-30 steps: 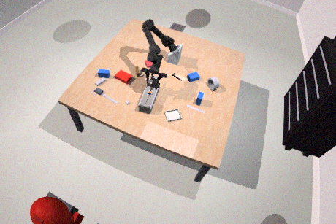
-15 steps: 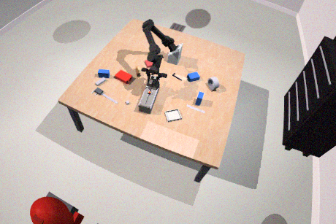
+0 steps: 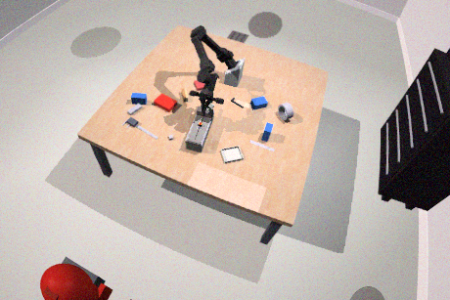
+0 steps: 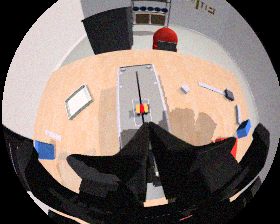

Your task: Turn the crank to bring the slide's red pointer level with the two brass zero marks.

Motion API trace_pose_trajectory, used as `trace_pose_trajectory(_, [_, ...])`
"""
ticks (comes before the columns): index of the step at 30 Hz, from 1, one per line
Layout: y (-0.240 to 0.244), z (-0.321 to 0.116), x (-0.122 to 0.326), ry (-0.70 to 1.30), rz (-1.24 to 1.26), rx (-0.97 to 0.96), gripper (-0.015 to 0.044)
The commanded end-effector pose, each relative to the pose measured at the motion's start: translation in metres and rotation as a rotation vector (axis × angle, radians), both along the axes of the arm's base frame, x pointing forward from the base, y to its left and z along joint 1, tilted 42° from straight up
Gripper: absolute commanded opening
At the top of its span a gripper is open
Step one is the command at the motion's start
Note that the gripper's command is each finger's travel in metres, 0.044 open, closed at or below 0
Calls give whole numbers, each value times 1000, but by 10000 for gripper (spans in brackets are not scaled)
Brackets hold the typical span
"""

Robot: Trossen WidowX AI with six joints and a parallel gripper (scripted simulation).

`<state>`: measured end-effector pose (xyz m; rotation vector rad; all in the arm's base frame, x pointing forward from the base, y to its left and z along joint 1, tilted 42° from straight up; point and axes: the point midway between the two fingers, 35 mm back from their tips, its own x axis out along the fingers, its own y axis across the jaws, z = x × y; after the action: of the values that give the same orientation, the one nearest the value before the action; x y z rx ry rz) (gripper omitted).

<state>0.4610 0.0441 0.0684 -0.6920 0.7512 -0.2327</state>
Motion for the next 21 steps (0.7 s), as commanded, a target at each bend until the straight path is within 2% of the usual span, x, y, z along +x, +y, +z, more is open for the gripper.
trace_pose_trajectory(1, [0,0,0,0,0,0,0])
trace_pose_trajectory(9, [0,0,0,0,0,0,0])
trace_pose_trajectory(21, [0,0,0,0,0,0,315])
